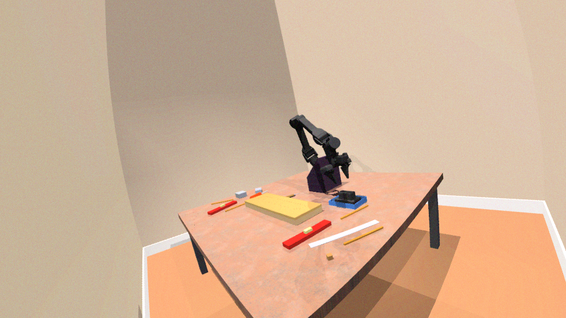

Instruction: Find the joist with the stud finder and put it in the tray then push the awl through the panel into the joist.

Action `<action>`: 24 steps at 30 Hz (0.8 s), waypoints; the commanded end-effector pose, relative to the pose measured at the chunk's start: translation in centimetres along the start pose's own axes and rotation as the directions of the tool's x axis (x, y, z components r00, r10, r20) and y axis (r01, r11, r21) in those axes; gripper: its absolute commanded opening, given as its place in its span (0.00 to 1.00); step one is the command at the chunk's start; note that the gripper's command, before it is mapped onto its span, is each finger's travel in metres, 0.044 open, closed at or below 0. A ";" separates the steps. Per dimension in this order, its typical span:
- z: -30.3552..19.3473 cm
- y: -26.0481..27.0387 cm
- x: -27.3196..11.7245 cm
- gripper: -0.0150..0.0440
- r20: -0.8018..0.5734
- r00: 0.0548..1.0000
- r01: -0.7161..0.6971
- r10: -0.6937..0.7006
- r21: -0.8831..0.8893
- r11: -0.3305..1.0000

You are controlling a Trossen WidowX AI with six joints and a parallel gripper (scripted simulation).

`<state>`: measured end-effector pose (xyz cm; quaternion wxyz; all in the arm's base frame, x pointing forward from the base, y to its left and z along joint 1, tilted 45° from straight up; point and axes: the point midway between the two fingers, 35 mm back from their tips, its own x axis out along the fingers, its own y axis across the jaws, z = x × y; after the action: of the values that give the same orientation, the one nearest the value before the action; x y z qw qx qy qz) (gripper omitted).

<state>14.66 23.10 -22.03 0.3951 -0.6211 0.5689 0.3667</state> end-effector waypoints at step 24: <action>-42.0 -12.0 -6.3 1.00 -0.319 0.946 0.323 0.054 0.941 -0.096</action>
<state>28.50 -8.76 0.61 0.6864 -0.2595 0.6390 -0.2308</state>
